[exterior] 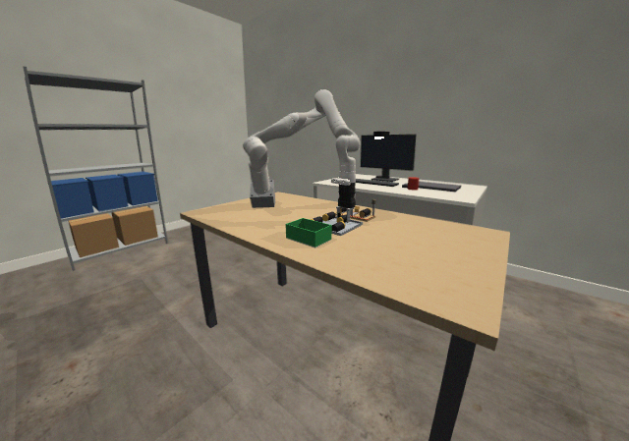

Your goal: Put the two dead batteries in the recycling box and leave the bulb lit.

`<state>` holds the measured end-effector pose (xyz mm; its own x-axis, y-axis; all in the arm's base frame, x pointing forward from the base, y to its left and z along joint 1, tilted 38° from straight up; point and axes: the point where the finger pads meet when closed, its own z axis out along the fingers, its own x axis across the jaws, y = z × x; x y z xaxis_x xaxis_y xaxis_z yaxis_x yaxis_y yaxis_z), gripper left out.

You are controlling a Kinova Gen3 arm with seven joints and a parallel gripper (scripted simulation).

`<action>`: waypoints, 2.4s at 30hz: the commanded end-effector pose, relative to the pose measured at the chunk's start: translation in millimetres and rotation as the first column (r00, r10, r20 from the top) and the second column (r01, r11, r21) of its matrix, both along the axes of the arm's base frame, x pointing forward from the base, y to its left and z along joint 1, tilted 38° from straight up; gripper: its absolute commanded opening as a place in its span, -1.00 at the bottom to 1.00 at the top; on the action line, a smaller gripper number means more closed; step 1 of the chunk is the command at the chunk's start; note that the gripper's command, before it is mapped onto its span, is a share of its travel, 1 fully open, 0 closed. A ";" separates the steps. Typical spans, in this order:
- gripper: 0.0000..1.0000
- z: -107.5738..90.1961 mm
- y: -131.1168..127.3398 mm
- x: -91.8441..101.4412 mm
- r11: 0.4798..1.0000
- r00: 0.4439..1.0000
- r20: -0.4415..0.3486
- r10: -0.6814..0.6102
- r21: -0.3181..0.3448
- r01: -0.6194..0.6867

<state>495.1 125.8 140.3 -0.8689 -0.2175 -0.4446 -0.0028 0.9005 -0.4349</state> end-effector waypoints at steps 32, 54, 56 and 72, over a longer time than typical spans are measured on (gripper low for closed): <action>0.81 55.5 27.1 -34.6 1.000 1.000 0.001 0.001 0.001 -0.001; 0.81 98.3 47.0 -72.9 1.000 1.000 0.001 0.001 0.001 -0.001; 0.81 94.1 44.5 -81.5 1.000 1.000 0.001 0.001 0.001 -0.001; 0.81 68.1 28.5 -134.5 1.000 1.000 0.001 0.001 0.001 -0.001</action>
